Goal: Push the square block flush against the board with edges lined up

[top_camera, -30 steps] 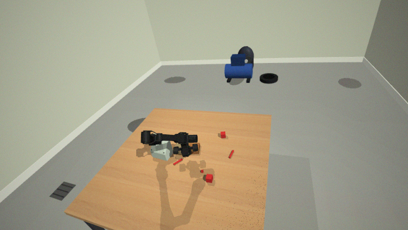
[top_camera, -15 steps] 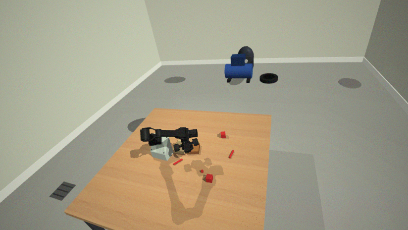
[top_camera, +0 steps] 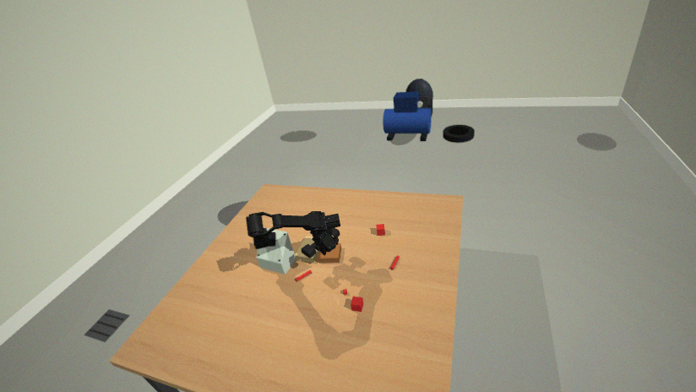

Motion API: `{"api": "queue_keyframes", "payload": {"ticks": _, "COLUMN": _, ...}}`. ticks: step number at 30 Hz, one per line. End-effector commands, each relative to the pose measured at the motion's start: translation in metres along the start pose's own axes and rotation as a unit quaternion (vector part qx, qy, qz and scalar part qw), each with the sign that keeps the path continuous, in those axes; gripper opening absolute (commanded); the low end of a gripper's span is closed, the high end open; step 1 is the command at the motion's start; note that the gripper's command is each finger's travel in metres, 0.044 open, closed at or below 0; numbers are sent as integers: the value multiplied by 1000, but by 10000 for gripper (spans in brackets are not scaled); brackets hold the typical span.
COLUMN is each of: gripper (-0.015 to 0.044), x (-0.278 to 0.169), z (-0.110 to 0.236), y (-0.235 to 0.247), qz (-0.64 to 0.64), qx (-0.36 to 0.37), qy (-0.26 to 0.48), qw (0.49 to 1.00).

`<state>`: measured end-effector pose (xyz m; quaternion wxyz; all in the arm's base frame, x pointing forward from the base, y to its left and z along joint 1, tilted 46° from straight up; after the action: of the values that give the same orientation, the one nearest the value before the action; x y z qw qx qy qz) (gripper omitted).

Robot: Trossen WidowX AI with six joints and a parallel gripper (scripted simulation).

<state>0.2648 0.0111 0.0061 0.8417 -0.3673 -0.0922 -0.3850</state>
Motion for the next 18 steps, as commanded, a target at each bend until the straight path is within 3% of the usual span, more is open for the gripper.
{"api": "queue_keyframes", "payload": {"ticks": 1, "gripper": 0, "x": -5, "z": 1, "y": 7, "qz": 65, "qx": 2, "qy": 3, "qw": 998}}
{"api": "queue_keyframes", "payload": {"ticks": 18, "gripper": 0, "x": -29, "z": 2, "y": 34, "qz": 350, "qx": 5, "qy": 3, "qw": 937}}
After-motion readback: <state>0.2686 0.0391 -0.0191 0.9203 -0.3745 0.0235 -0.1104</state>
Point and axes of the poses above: the point midway between the two fingers, 35 mm back from their tips, its own z axis back along the fingers, its own y axis across the jaws, x = y × z, the point moved 9 cm from there along z, back along the fingers, and after that the axes turned 15 degrees about -z, right-handed, at the moved point
